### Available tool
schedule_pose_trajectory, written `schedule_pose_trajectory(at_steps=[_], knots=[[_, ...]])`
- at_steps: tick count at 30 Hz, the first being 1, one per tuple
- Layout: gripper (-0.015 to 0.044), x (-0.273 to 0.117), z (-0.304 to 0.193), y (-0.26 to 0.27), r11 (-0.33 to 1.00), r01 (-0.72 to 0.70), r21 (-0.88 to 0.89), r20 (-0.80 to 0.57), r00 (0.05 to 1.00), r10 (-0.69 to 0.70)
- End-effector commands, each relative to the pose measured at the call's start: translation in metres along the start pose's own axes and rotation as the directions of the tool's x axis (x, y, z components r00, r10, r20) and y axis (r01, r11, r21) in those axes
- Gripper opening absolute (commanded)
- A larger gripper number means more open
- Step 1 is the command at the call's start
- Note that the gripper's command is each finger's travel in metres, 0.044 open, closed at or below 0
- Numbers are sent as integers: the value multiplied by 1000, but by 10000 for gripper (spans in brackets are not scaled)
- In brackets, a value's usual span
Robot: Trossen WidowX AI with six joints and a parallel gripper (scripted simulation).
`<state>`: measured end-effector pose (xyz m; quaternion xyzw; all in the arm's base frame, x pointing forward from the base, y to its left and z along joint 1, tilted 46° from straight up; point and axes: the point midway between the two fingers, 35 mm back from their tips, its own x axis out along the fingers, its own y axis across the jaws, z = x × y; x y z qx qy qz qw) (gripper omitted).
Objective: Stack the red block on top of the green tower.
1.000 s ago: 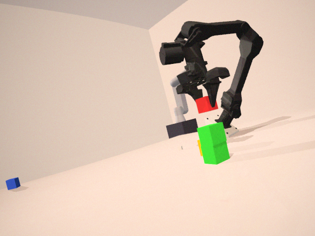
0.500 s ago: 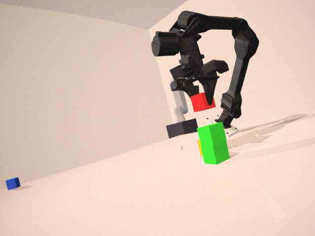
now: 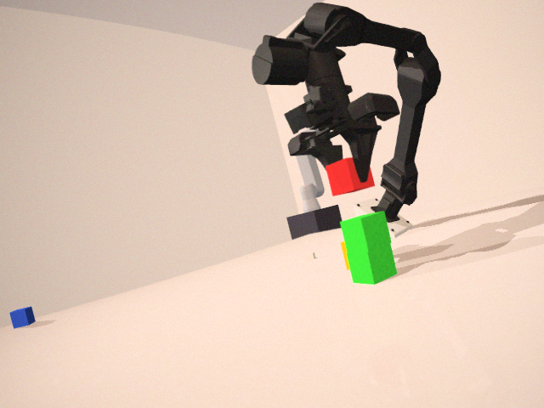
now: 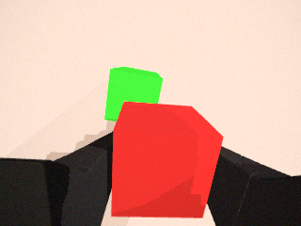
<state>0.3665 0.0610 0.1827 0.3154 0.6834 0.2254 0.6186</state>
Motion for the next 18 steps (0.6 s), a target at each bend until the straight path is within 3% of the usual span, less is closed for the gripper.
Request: schedule_pose_trajectory(at_steps=[1, 18], knots=[[0, 4, 10, 10, 1000, -7, 9, -3, 1000, 8], [0, 36, 15, 17, 1000, 3, -22, -32, 999, -4]])
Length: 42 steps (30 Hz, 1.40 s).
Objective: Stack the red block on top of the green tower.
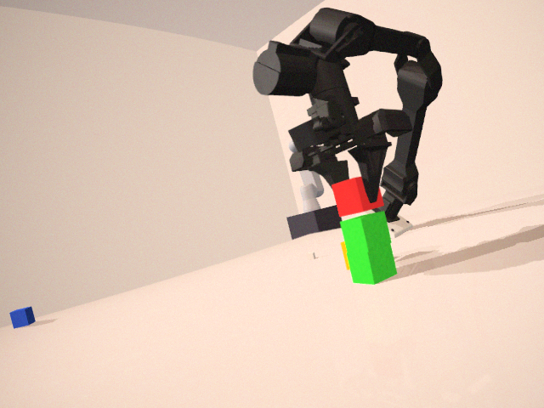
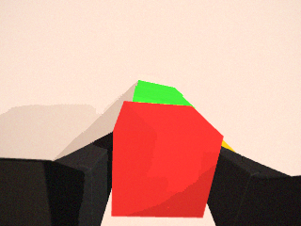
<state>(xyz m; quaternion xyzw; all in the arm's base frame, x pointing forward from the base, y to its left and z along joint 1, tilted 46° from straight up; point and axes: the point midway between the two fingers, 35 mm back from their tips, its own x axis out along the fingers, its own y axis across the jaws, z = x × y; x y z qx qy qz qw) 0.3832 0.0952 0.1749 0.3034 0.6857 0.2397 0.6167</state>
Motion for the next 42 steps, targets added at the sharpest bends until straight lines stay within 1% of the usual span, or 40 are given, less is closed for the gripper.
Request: schedule_pose_trajectory(at_steps=[1, 40, 42], knots=[[0, 7, 0, -4, 1000, 4, 10, -12, 1000, -4], [0, 6, 0, -4, 1000, 4, 16, -10, 1000, -3], [53, 7, 0, -3, 1000, 2, 4, -9, 1000, -2]])
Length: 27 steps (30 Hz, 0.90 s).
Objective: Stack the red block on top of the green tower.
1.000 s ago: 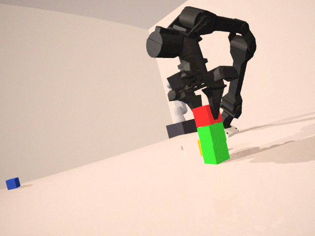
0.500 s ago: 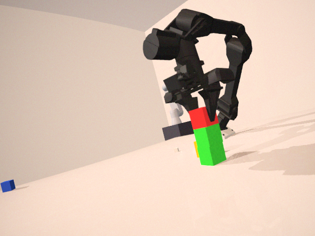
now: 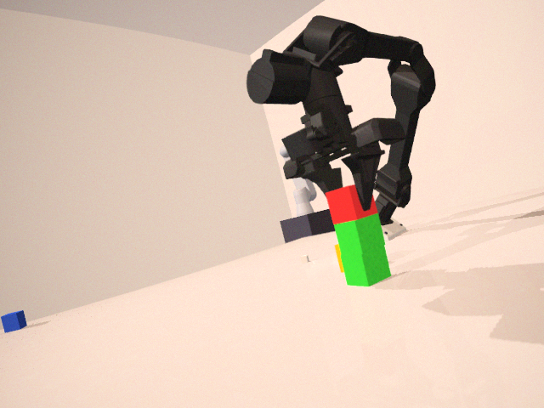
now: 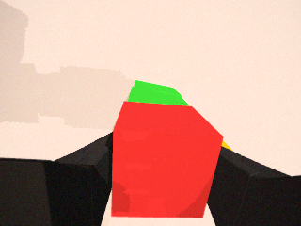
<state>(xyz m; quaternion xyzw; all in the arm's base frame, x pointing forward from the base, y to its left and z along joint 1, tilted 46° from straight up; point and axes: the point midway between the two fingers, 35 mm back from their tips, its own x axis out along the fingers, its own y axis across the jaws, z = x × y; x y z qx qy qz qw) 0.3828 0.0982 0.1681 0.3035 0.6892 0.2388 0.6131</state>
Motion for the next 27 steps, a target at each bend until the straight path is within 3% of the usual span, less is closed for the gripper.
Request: schedule_pose_trajectory(at_steps=[1, 15, 27], knots=[[79, 0, 0, 0, 1000, 0, -1, -1, 1000, 0], [440, 0, 0, 0, 1000, 0, -1, -1, 1000, 0], [440, 0, 0, 0, 1000, 0, -1, -1, 1000, 0]])
